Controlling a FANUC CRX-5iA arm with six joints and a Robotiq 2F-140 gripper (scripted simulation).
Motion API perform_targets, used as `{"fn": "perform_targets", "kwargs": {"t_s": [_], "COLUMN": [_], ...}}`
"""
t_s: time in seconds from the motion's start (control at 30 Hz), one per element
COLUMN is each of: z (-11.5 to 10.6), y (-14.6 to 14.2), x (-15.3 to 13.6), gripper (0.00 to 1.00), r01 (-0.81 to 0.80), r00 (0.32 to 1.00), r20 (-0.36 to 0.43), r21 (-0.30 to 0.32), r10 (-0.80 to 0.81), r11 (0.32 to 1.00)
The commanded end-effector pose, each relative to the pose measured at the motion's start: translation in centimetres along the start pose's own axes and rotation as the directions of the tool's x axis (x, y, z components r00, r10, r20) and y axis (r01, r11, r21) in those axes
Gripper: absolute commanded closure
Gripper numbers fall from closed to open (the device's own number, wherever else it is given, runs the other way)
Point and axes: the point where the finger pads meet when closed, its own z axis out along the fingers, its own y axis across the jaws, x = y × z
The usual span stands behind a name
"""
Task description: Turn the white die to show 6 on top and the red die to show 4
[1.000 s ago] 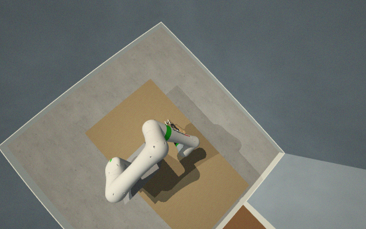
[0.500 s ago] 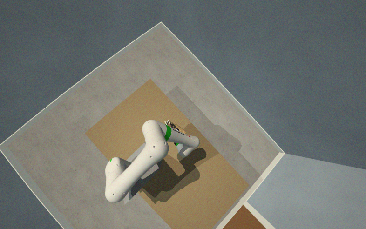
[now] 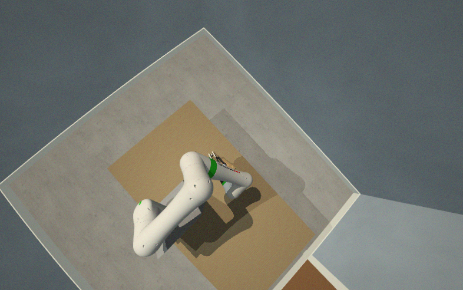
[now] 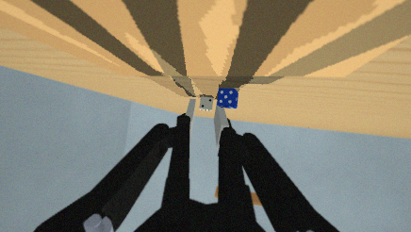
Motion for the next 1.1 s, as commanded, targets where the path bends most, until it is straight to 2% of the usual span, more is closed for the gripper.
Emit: {"fn": "perform_targets", "kwargs": {"t_s": [0.0,0.23,0.63,1.07], "z": [0.0,-0.8,-4.7,-5.3], "y": [0.0,0.0,0.0,0.0], "x": [0.0,0.0,0.0,-0.5], "gripper": [0.81,0.81,0.81,0.81], "r01": [0.000,0.000,0.000,0.000], "r00": [1.000,1.000,1.000,1.000], "r20": [0.000,0.000,0.000,0.000], "r21": [0.000,0.000,0.000,0.000], "r10": [0.000,0.000,0.000,0.000], "r11": [1.000,1.000,1.000,1.000]}}
